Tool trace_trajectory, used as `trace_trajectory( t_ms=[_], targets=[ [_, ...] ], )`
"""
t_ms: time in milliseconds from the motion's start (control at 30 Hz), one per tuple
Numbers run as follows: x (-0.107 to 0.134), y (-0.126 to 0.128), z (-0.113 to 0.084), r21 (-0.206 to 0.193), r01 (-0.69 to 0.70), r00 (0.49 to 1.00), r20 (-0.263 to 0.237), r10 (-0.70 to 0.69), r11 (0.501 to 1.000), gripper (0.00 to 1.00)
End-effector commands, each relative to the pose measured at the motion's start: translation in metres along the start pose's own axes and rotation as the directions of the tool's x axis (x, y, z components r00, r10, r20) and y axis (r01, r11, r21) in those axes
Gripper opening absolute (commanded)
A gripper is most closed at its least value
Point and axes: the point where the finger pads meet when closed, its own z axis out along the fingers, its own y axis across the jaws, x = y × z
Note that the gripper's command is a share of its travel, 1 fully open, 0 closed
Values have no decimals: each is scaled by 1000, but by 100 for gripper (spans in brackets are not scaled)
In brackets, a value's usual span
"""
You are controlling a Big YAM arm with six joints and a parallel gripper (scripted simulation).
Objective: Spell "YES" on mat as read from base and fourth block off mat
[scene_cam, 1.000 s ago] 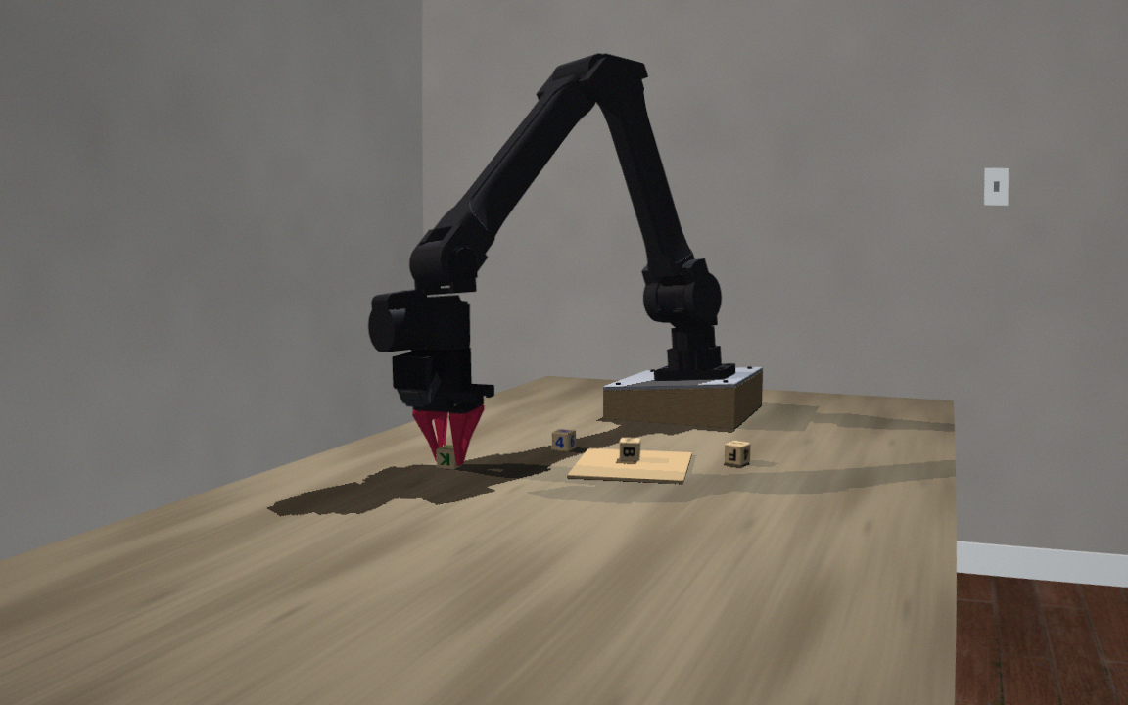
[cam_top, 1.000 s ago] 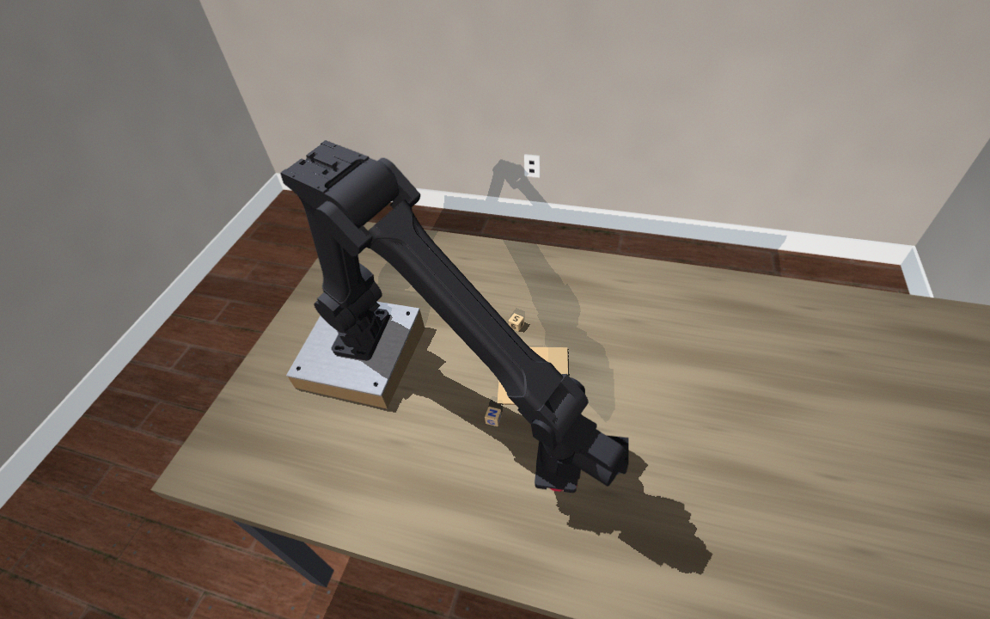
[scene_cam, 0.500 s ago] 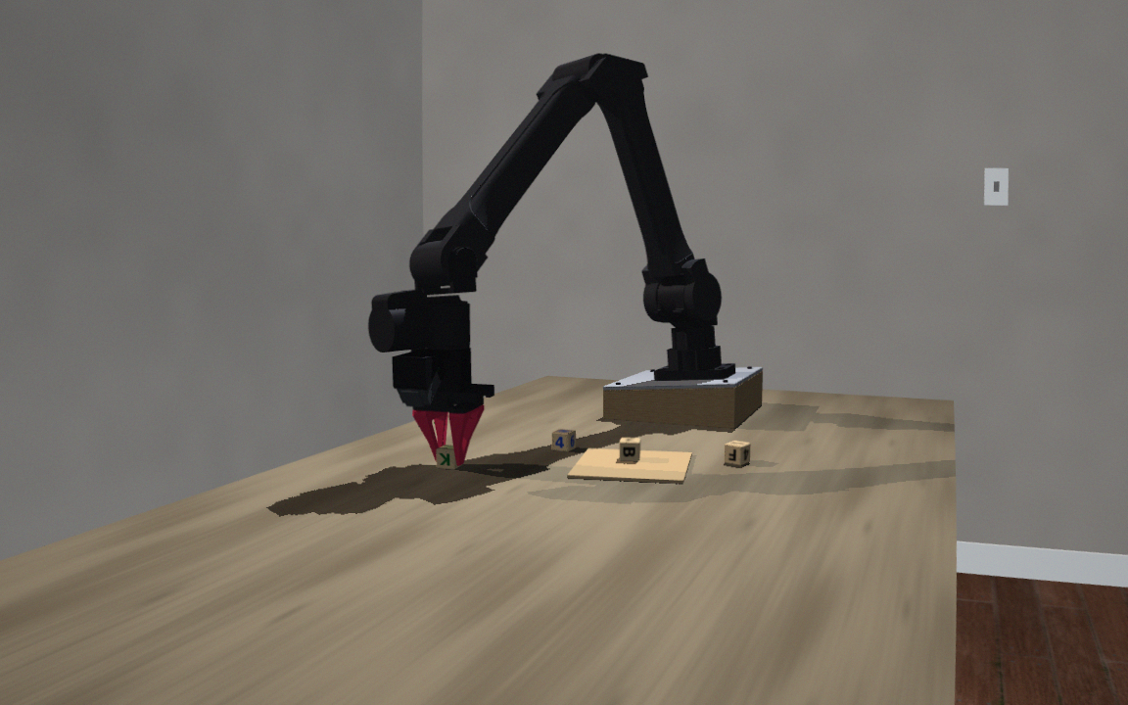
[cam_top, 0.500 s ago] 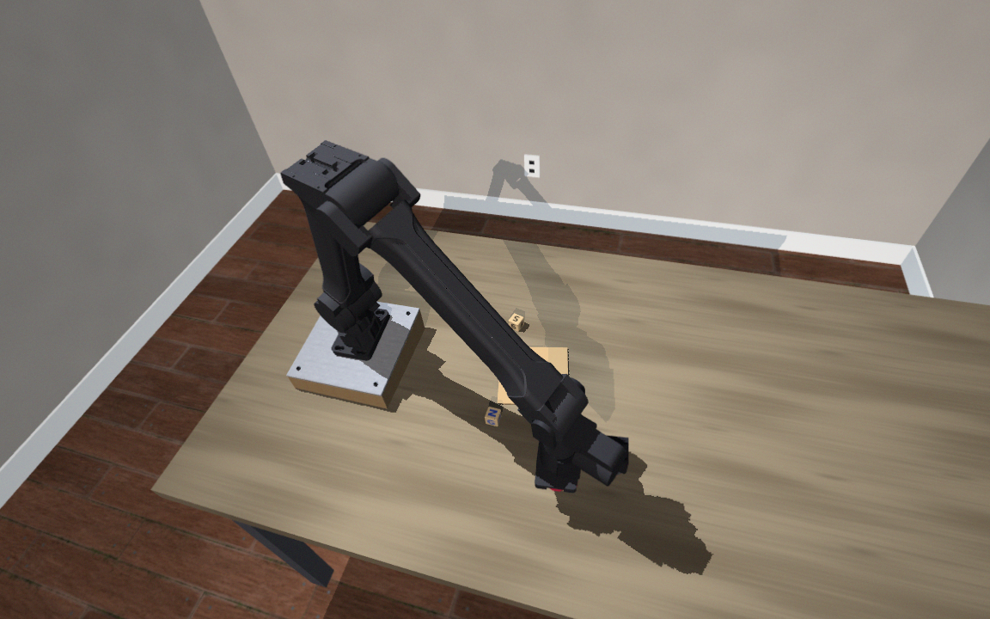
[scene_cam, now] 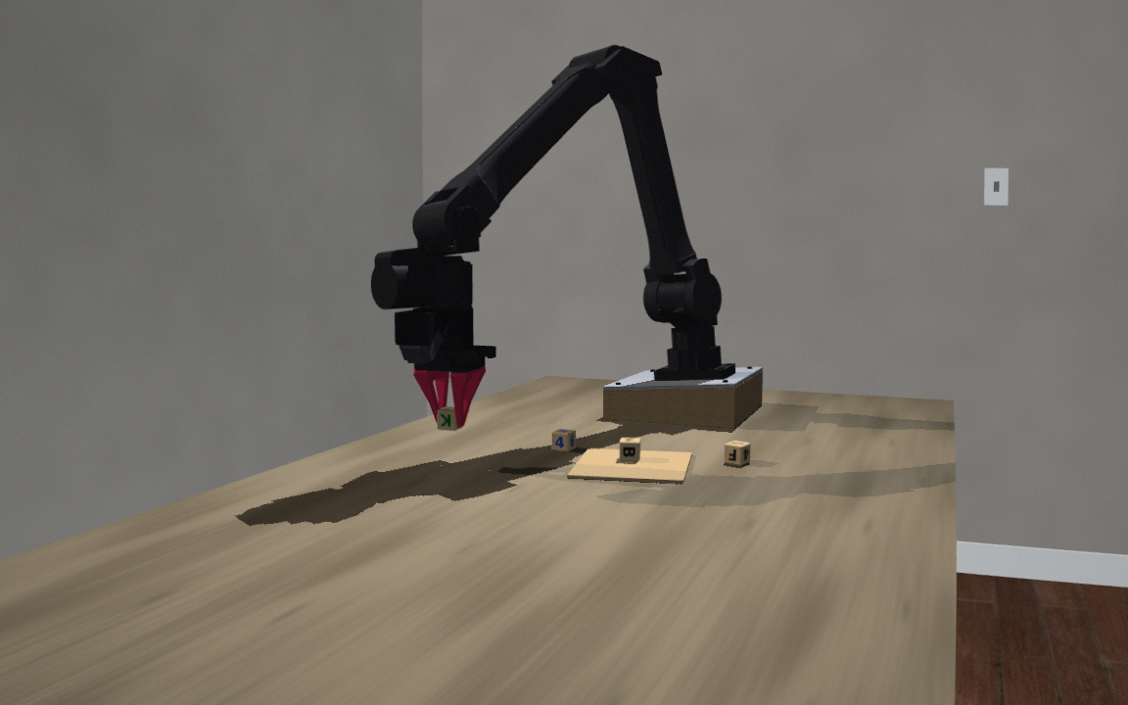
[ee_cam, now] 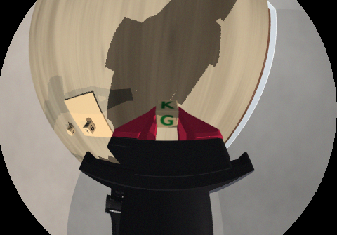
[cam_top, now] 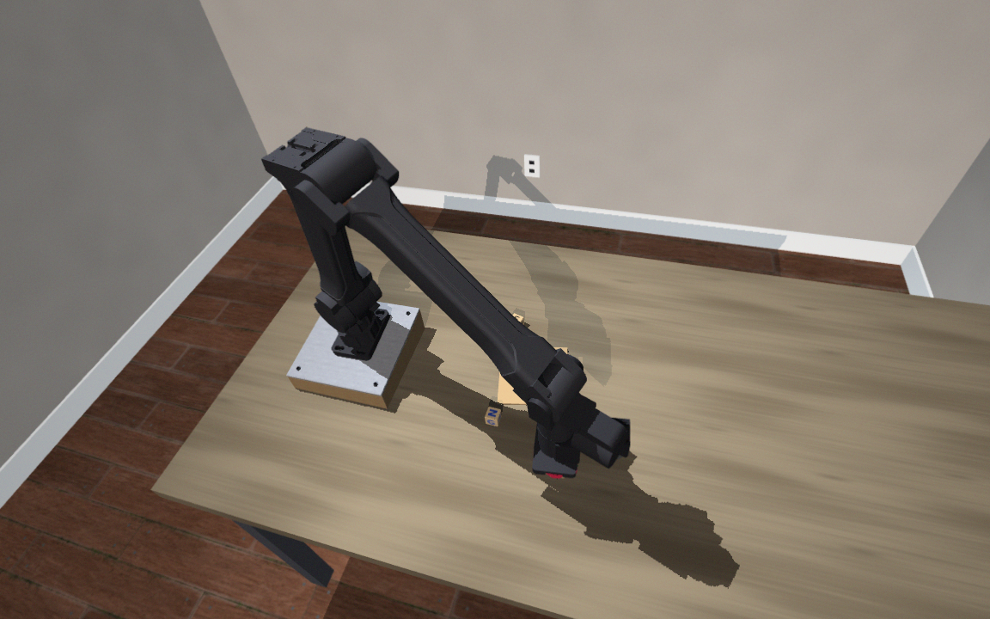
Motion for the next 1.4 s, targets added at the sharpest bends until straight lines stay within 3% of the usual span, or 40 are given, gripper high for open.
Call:
trace_trajectory(
  t_ms=[0, 167, 200, 267, 333, 467, 500, 633, 833, 967, 1033, 1133, 1367],
  targets=[
    [-25, -14, -48, 31, -16, 998, 58, 15, 999, 21],
    [-26, -10, -76, 29, -9, 998, 56, 7, 1000, 21],
    [-23, -10, -62, 13, -11, 1000, 24, 10, 1000, 21],
    [-21, -14, -64, 13, -19, 1000, 24, 19, 1000, 21],
    [-3, -3, -49, -8, -15, 1000, -19, 15, 1000, 21],
    [-3, -3, -49, -8, -14, 1000, -19, 13, 1000, 21],
    [-5, -5, -61, 6, -16, 1000, 8, 16, 1000, 21],
    [-5, -5, -60, 4, -14, 1000, 6, 14, 1000, 21],
    [-8, -8, -61, 7, 109, 994, 8, -109, 994, 21],
    [-14, -12, -63, 12, 323, 946, 14, -323, 946, 21],
    [-14, -12, -63, 12, 323, 946, 14, -323, 946, 21],
    [-20, -17, -65, 20, 529, 848, 16, -529, 848, 21],
    [-23, -21, -64, 18, 781, 624, -6, -781, 624, 21]
  ],
)
